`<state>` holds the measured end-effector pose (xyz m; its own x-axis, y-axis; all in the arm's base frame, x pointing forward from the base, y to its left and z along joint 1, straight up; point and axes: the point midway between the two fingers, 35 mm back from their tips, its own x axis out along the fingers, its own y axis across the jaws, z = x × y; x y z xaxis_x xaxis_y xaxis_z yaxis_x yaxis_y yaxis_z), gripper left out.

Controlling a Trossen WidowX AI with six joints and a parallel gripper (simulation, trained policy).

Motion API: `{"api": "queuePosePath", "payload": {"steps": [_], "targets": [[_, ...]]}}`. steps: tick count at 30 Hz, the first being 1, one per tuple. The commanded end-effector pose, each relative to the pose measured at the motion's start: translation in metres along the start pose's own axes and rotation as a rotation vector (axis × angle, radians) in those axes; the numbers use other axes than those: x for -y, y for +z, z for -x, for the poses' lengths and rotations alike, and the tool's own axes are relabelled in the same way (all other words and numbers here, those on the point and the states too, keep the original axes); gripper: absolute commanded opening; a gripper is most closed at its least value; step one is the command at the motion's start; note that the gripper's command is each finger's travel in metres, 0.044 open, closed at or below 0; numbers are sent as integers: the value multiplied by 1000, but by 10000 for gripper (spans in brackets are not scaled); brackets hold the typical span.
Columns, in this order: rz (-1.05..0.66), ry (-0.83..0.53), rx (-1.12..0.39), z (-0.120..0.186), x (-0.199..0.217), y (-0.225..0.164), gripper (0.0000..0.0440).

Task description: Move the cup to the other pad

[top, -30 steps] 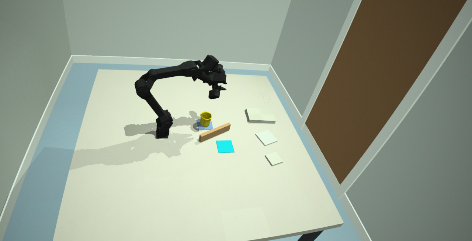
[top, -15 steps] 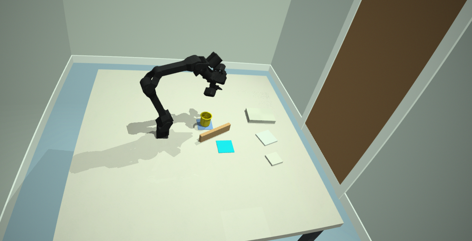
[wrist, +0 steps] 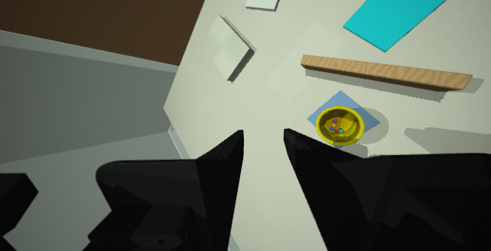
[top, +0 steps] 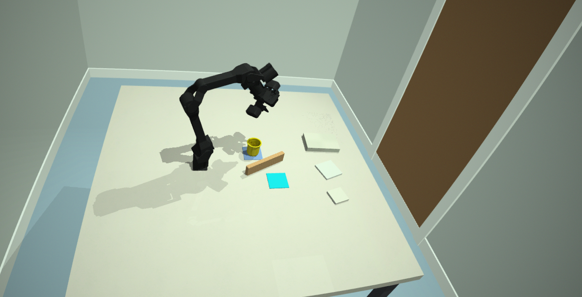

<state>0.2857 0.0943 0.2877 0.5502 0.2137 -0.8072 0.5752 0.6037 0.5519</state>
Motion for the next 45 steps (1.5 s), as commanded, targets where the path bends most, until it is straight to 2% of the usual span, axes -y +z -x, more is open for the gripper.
{"api": "queuePosePath", "payload": {"steps": [1, 34, 45], "targets": [[-41, -47, -26, -3, 3, -4, 156], [-213, -525, -124, -43, 67, -17, 157], [-256, -642, -121, -56, 87, -21, 162]]}}
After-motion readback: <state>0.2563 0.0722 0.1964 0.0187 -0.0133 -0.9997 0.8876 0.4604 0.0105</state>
